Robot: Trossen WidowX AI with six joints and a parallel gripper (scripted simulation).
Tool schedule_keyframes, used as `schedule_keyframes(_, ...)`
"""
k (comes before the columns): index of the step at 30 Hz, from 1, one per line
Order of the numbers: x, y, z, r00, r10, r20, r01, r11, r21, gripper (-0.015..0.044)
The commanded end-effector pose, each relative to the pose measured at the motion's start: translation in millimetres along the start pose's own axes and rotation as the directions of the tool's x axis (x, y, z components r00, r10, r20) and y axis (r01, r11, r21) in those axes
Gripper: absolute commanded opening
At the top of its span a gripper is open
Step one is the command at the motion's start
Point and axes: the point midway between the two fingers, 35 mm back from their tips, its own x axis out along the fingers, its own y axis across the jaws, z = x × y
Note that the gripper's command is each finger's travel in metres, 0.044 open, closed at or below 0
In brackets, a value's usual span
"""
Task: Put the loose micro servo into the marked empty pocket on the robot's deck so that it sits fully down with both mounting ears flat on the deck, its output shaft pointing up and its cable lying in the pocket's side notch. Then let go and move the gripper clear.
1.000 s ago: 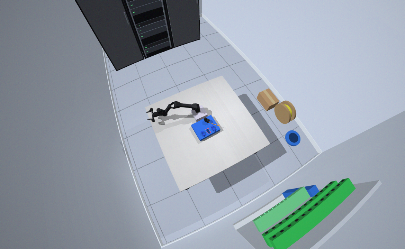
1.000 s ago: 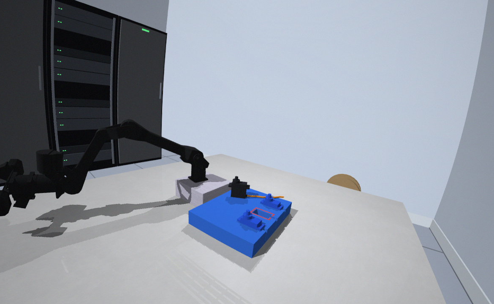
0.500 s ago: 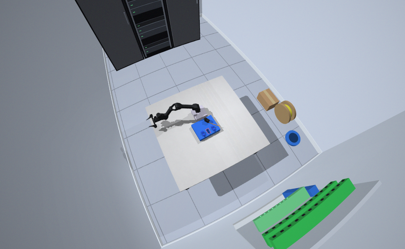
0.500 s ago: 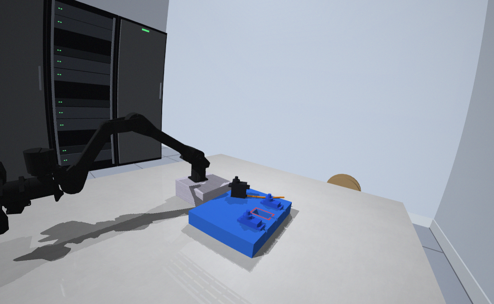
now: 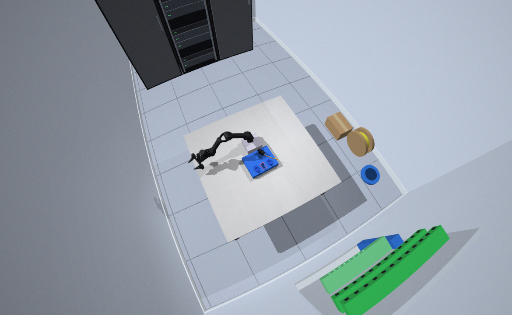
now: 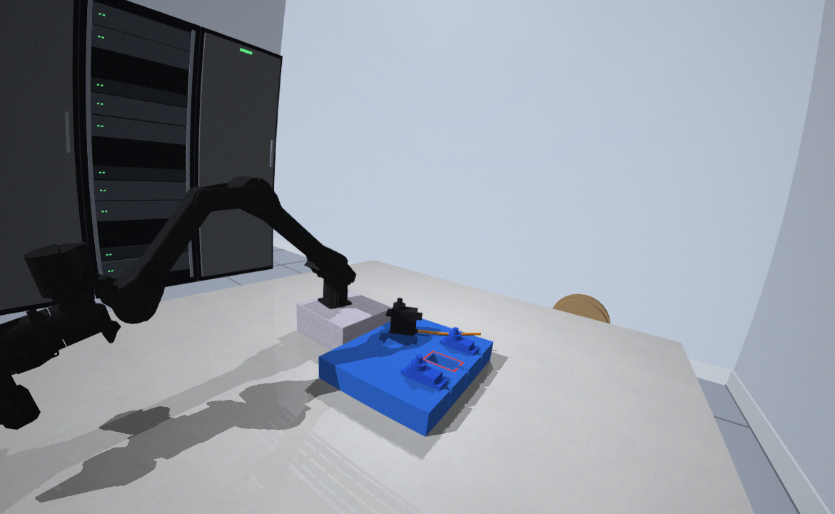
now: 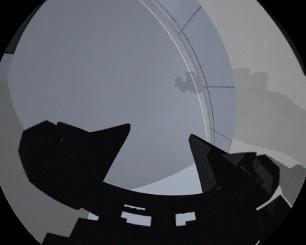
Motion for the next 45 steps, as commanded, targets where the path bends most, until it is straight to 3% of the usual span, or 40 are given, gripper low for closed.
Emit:
schedule_keyframes(1, -5, -26, -26, 0.997, -0.074, -0.004, 0.073, 0.993, -0.09, 0.044)
schedule_keyframes(12, -30, -83, -96, 0.968, -0.249, -0.03, 0.226, 0.918, -0.325, 0.044)
schedule_keyframes(25, -81, -146, -166, 0.896, -0.441, -0.05, 0.325, 0.73, -0.601, 0.044)
schedule_keyframes(45, -185, -221, -239, 0.734, -0.677, -0.04, 0.27, 0.346, -0.899, 0.044)
